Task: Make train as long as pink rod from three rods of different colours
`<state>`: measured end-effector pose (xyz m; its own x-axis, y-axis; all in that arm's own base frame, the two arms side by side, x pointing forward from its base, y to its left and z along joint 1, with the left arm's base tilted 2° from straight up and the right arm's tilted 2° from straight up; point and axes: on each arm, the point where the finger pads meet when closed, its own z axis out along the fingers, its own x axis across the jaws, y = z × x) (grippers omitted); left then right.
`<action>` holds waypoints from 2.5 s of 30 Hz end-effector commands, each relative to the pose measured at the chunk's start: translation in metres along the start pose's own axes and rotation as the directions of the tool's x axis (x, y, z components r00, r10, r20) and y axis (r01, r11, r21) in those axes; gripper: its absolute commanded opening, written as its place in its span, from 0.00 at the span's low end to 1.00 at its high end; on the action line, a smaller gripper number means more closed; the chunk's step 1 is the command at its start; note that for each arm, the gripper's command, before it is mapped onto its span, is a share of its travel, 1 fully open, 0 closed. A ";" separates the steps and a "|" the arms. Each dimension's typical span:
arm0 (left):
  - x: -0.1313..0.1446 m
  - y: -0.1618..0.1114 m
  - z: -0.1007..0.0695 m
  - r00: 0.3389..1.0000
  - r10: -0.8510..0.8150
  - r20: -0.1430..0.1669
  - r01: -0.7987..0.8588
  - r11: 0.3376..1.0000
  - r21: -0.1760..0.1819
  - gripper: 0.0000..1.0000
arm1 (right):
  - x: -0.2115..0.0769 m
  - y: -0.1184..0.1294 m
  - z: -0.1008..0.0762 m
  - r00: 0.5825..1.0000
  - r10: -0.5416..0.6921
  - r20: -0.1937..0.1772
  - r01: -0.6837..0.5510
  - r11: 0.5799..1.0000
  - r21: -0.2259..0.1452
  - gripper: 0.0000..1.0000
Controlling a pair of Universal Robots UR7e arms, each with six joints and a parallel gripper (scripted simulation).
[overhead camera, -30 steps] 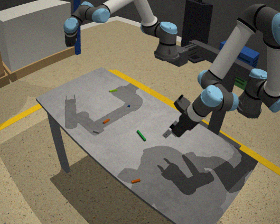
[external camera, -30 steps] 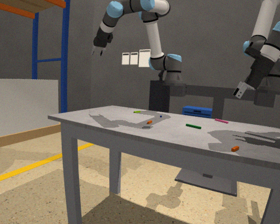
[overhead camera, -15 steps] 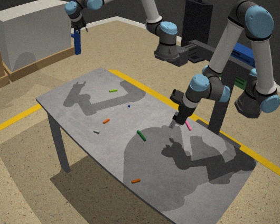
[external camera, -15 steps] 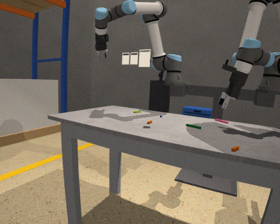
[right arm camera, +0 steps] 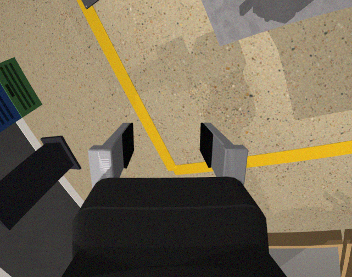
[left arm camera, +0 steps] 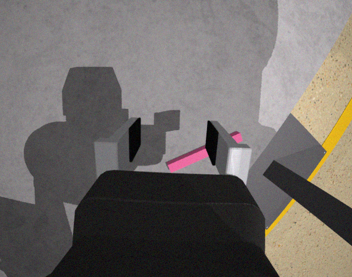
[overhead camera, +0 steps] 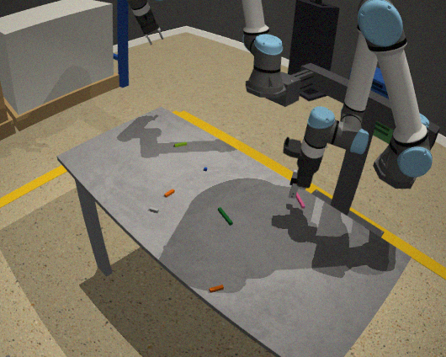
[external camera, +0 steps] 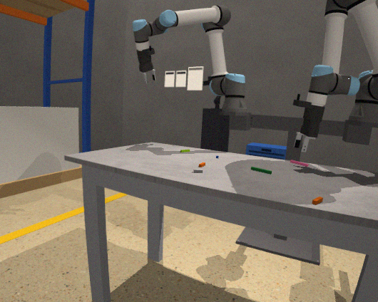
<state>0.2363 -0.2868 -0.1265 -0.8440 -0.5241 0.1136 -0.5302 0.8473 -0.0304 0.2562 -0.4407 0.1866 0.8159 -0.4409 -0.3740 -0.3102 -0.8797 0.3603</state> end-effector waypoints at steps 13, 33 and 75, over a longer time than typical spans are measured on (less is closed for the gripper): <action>0.031 0.049 0.012 0.984 -0.142 0.106 0.145 0.989 -0.024 1.00 | -0.112 0.042 0.059 0.967 -0.176 -0.182 0.213 0.953 0.214 1.00; 0.036 0.066 0.013 0.971 -0.188 0.147 0.193 0.981 -0.015 1.00 | -0.208 0.052 0.100 0.857 -0.276 -0.435 0.389 0.900 0.195 1.00; 0.036 0.066 0.013 0.971 -0.188 0.147 0.193 0.981 -0.015 1.00 | -0.232 0.051 0.108 0.814 -0.304 -0.496 0.426 0.891 0.154 1.00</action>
<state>0.1694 -0.2500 -0.1375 -0.7316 -0.6810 -0.0317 -0.6816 0.7317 0.0089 -0.0018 -0.4025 0.1987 1.0000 -0.0033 0.0093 -0.0036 -0.9996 0.0280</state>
